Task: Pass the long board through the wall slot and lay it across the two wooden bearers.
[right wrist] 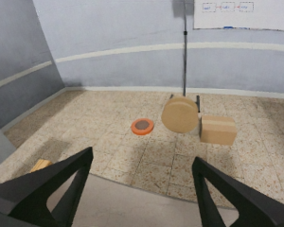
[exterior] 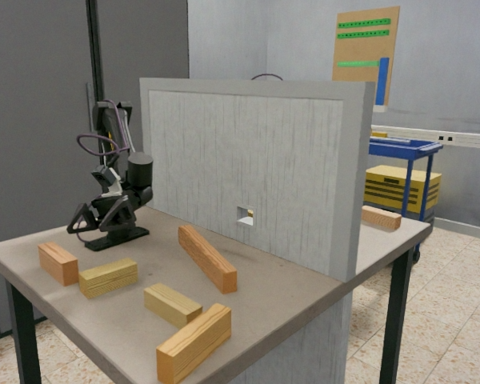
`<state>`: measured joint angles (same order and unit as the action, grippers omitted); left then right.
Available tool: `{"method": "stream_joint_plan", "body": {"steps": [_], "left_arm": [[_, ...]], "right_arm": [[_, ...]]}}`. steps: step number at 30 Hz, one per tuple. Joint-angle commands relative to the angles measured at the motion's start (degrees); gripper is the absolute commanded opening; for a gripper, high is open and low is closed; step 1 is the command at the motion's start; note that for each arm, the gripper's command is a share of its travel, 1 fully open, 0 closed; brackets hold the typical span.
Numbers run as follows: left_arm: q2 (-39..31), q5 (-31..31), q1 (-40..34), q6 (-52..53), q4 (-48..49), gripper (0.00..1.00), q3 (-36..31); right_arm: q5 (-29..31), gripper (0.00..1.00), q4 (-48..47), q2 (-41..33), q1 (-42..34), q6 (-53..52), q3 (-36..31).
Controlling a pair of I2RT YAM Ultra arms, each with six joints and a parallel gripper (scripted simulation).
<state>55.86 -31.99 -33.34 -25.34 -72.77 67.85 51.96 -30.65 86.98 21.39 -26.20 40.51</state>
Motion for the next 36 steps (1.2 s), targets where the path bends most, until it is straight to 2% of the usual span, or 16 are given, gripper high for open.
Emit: {"method": "stream_joint_plan", "body": {"steps": [1,18,19,28,29,31,34,36], "left_arm": [[-0.5,-0.7,0.0,-0.2,0.3,1.0,0.9],[-0.5,-0.7,0.0,-0.2,0.3,1.0,0.9],[-0.5,-0.7,0.0,-0.2,0.3,1.0,0.9],[-0.5,-0.7,0.0,-0.2,0.3,1.0,0.9],[1.4,0.5,0.9,0.6,2.3,1.0,0.0],[0.5,1.4,1.3,1.3,4.4,1.0,-1.4],[0.2,1.8,1.7,1.9,5.8,1.0,0.6],[1.5,3.4,2.9,3.0,9.1,1.0,-1.6]], "right_arm": [[0.3,1.0,-0.3,-0.9,0.0,0.1,0.9],[0.3,1.0,-0.3,-0.9,0.0,0.1,0.9],[0.3,0.52,-0.3,-0.9,0.0,0.1,0.9],[0.3,0.52,-0.3,-0.9,0.0,0.1,0.9],[-1.2,0.52,1.5,1.3,-1.2,-0.4,2.2],[-2.8,0.52,4.3,1.0,-1.6,-0.6,2.2],[-3.8,0.52,6.1,0.8,-2.2,-0.7,2.7],[-6.3,0.52,10.5,1.7,-3.3,-0.9,3.9]]}}
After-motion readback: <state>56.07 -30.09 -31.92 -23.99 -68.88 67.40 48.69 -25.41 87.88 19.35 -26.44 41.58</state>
